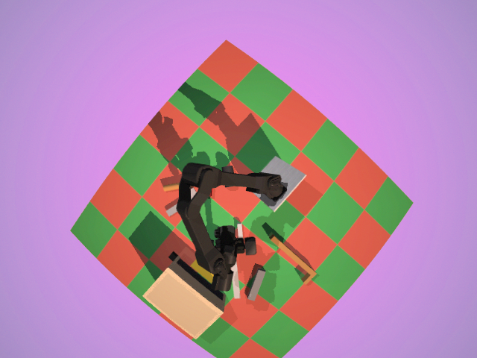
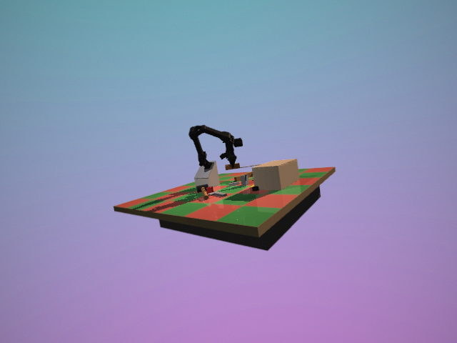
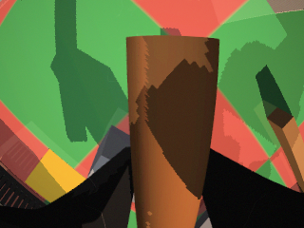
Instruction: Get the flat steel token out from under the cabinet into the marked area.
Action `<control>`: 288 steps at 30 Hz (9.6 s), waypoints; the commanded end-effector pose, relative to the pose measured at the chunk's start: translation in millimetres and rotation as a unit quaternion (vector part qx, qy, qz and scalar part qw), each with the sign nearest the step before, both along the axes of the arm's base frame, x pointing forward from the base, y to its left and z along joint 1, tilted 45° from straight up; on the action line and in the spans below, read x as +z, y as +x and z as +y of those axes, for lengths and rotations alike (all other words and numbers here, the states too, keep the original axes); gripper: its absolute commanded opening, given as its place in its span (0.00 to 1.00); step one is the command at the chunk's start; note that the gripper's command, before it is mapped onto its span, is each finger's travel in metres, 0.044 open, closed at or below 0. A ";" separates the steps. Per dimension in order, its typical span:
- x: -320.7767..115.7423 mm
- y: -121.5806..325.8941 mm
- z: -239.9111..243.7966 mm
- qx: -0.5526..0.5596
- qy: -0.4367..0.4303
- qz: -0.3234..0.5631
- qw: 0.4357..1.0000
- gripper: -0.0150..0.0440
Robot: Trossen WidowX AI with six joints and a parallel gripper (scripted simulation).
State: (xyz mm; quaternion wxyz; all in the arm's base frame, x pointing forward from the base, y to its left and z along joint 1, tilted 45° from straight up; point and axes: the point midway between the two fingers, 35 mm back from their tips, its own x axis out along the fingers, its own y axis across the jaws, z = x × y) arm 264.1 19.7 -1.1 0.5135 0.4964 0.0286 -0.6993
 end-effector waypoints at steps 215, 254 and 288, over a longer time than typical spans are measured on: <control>2.1 -1.1 -2.5 0.165 -0.012 0.150 0.975 0.25; 2.3 -1.1 -5.0 0.294 -0.016 0.275 0.915 0.25; 2.5 -1.0 -7.4 0.398 -0.020 0.375 0.837 0.25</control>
